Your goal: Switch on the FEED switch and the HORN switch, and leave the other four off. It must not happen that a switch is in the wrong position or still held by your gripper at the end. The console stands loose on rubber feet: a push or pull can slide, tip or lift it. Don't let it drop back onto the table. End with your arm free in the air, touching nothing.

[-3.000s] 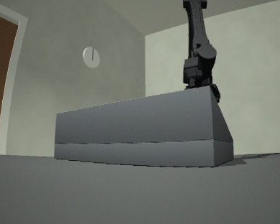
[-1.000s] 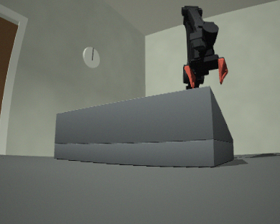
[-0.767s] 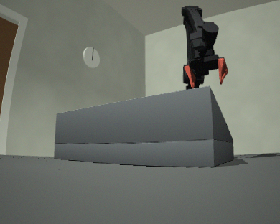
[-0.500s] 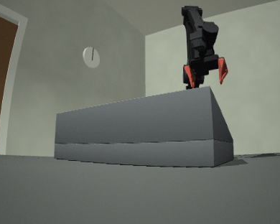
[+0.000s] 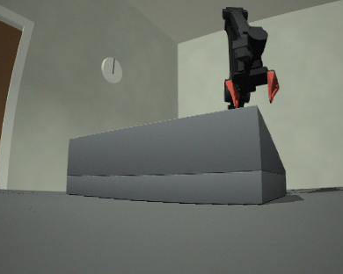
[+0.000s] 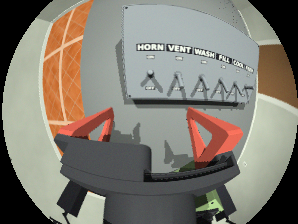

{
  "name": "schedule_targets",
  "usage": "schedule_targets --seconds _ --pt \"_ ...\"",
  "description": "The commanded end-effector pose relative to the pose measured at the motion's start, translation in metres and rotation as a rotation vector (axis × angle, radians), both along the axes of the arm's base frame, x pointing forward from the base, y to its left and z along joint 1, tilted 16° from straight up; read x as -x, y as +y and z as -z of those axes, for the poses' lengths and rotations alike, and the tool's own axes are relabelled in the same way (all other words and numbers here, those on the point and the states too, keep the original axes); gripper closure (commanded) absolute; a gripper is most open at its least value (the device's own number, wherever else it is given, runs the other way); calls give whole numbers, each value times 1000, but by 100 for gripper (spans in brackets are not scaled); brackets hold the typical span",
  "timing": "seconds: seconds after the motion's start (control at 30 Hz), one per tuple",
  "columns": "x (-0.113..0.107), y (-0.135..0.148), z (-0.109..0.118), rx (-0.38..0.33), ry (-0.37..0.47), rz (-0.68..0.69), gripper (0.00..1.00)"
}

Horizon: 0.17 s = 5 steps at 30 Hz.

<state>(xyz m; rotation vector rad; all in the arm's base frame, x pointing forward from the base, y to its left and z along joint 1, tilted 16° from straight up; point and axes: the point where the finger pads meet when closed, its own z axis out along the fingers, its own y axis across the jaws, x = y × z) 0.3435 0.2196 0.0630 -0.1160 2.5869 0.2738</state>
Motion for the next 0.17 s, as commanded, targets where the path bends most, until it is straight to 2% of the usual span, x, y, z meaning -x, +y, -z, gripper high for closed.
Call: schedule_targets --seconds 0.0,0.13 --pt "1 0 0 3 7 6 0" --pt "1 0 0 3 7 6 0"
